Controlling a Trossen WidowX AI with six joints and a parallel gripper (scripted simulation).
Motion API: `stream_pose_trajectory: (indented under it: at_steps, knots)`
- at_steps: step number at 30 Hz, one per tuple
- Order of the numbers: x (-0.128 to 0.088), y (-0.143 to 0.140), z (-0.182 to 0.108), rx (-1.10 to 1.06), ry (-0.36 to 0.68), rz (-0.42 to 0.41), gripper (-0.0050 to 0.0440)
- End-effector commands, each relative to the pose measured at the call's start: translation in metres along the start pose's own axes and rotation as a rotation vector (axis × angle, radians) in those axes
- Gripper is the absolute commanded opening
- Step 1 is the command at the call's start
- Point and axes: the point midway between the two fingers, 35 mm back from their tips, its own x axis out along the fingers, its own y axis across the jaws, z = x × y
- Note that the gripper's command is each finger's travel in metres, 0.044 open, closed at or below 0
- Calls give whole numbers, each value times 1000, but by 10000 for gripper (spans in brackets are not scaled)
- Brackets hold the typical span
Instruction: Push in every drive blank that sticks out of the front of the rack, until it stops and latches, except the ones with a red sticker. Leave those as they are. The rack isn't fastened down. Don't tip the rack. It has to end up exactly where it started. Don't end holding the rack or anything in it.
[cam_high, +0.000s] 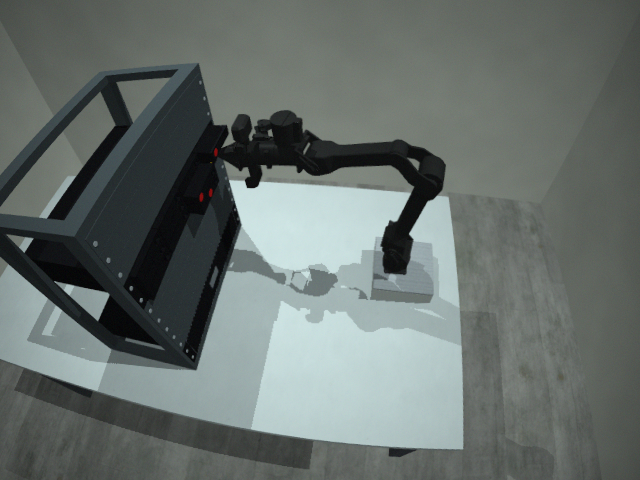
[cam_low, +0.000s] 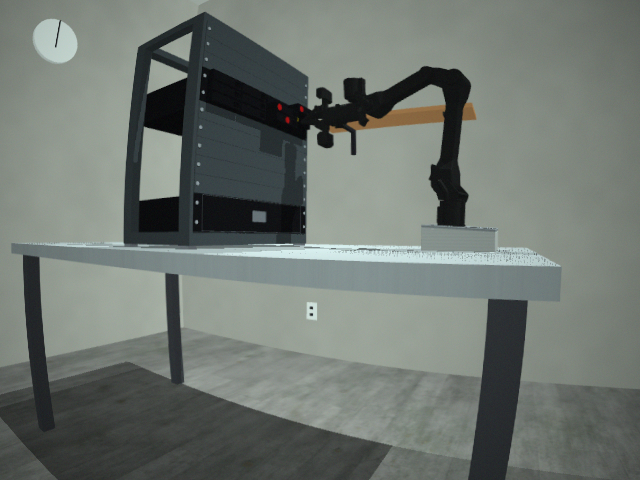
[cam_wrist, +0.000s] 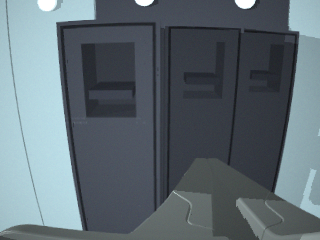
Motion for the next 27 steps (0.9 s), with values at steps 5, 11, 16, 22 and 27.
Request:
stream_pose_trajectory:
  at_steps: [5, 11, 16, 22, 27]
  knots:
    - [-2, 15, 0, -6, -3, 36, 0]
    - [-2, 15, 0, -6, -3, 36, 0]
    - [-1, 16, 0, -6, -3, 36, 0]
    - [1, 17, 0, -6, -3, 36, 0]
    - [1, 17, 0, -6, -3, 36, 0]
